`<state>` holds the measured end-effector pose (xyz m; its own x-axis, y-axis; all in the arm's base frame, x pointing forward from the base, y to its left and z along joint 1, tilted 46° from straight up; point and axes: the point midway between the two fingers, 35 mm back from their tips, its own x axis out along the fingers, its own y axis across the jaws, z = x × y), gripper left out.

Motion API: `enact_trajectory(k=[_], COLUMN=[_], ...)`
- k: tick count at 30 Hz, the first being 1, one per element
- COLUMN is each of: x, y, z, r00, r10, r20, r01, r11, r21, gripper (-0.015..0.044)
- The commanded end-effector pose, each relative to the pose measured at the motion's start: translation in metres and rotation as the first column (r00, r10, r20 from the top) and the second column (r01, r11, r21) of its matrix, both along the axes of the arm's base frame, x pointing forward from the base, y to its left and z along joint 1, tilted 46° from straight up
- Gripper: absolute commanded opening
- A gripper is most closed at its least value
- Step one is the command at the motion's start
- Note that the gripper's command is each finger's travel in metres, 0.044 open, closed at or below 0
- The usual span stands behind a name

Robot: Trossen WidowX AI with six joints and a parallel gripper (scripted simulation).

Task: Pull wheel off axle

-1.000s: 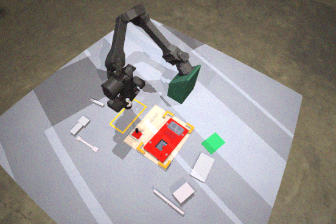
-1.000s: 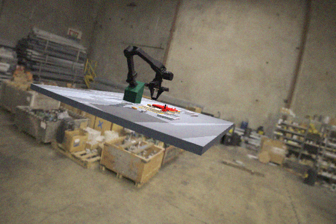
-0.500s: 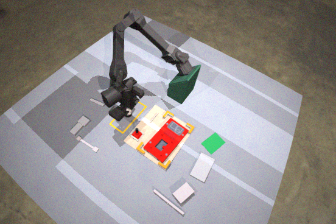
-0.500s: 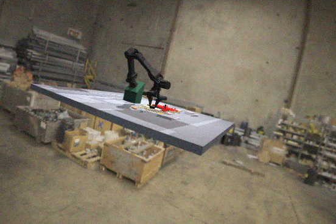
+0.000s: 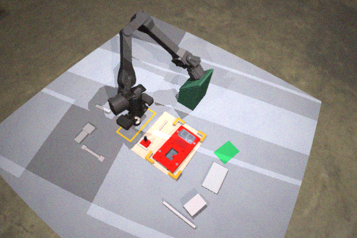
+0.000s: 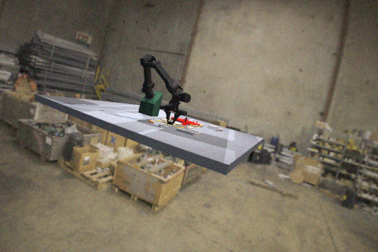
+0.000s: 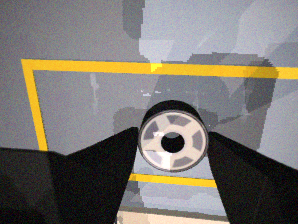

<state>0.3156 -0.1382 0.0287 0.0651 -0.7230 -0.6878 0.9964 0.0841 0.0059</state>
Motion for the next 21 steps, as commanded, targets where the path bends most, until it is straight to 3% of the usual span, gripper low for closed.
enact_trajectory(k=[1,11,16,21], x=[0.000,-0.004,-0.043,-0.089], y=[0.002,0.043,0.074,0.096], z=[0.002,0.041,0.039,0.044], r00=[1.000,1.000,1.000,1.000], r10=[-0.002,0.003,0.008,0.003], r20=[0.001,0.002,0.000,-0.003], r01=[0.002,-0.003,-0.008,-0.003], r11=[1.000,1.000,1.000,1.000], r21=[0.000,0.005,0.019,0.008], gripper=[0.0289,0.0300,0.0431,0.0440])
